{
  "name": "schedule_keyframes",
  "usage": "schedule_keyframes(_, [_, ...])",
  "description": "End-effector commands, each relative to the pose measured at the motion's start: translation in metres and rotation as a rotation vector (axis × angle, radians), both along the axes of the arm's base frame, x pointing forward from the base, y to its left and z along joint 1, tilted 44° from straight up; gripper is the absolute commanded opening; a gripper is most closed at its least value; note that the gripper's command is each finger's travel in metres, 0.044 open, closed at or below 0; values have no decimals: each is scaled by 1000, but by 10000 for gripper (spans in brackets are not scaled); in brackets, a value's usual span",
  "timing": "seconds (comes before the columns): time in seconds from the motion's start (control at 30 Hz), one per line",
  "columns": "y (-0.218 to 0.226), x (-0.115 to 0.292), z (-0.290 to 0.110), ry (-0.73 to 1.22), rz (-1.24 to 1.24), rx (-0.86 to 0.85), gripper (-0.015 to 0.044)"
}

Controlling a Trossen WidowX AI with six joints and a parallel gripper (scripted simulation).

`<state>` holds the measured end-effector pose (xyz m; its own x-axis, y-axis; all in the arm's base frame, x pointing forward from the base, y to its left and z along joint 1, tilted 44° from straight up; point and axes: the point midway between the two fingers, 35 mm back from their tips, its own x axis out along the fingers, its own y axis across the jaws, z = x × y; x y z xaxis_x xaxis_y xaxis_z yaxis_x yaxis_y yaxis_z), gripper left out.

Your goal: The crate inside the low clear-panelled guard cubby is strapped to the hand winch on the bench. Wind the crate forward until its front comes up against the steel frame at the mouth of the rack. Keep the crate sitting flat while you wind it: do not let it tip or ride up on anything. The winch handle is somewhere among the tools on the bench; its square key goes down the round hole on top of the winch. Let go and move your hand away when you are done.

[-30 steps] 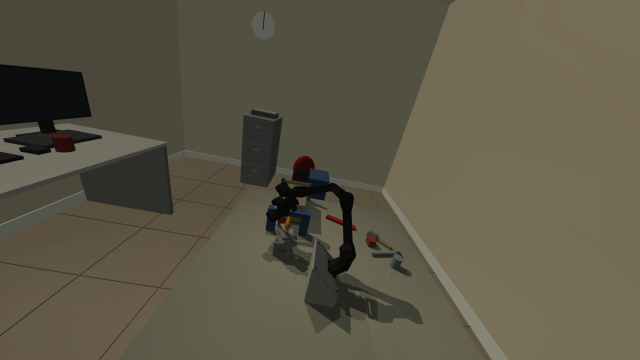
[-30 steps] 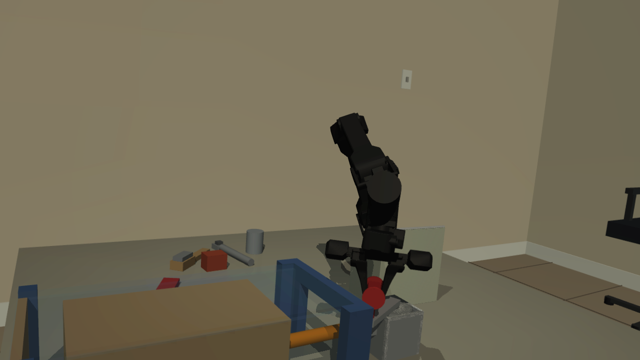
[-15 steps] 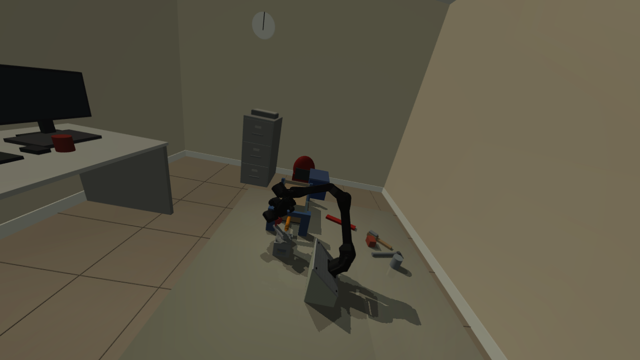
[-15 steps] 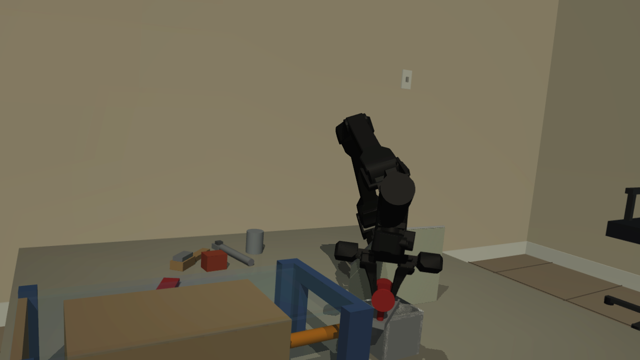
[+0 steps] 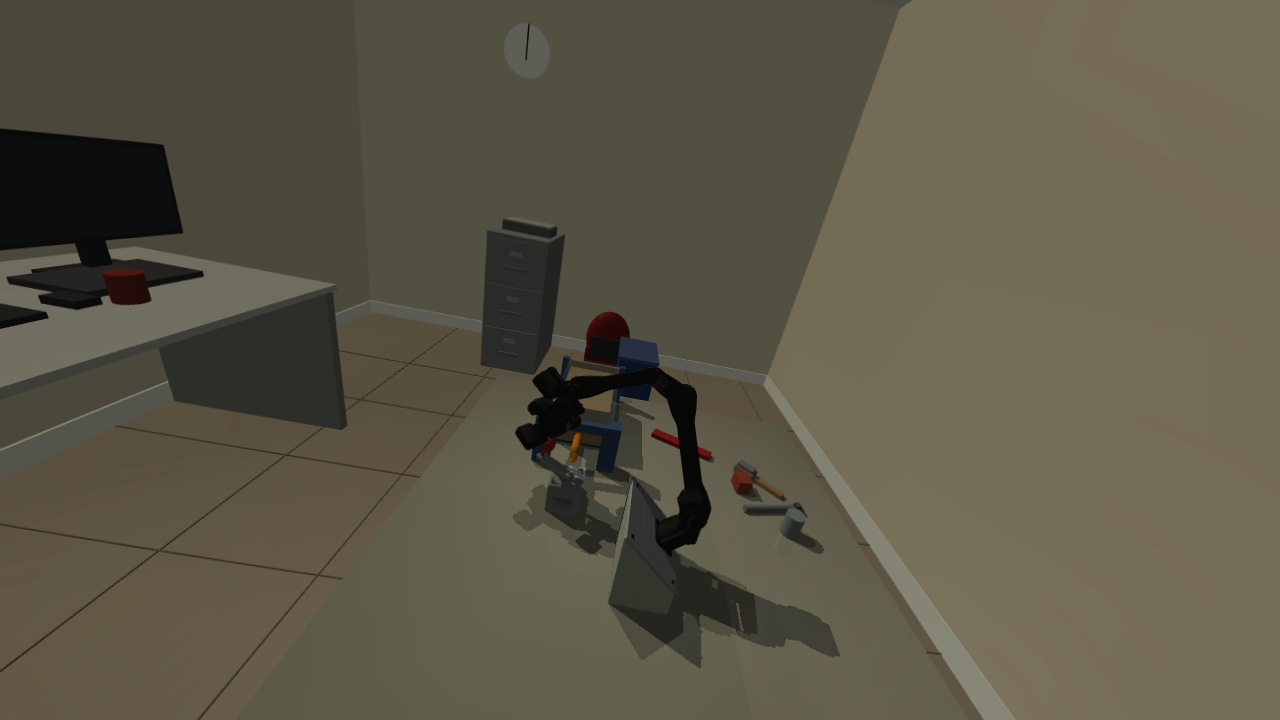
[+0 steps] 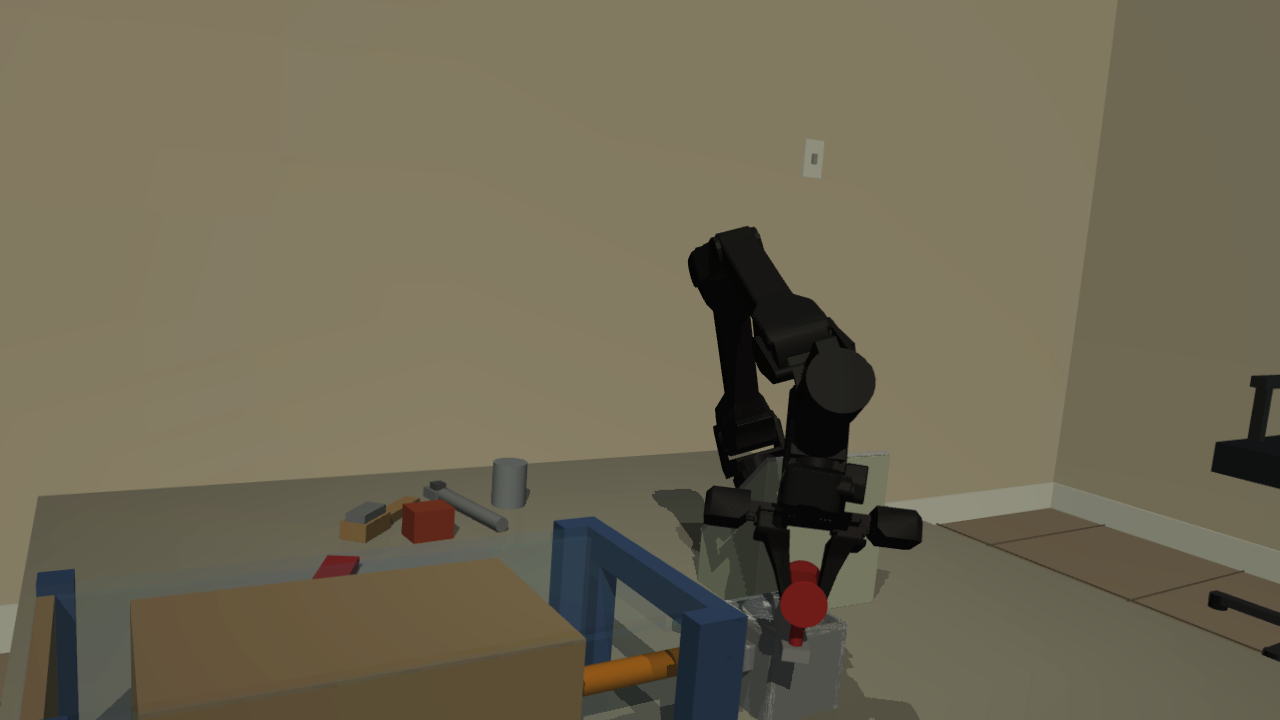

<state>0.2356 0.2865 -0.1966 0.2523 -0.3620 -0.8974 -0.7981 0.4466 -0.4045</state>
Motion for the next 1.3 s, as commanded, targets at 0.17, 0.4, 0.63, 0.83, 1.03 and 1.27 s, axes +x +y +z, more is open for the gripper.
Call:
schedule_keyframes(0.17, [5,-27,-8,38,0,-2,0])
schedule_keyframes(0.4, [7,-38,-9,39,0,-1,0])
schedule_keyframes(0.63, [9,-50,-10,40,0,-1,0])
schedule_keyframes(0.83, [9,-60,-10,41,0,-1,0])
schedule_keyframes(1.03, [9,-69,-9,42,0,-1,0])
schedule_keyframes(1.27, [8,-80,-8,43,0,-1,0])
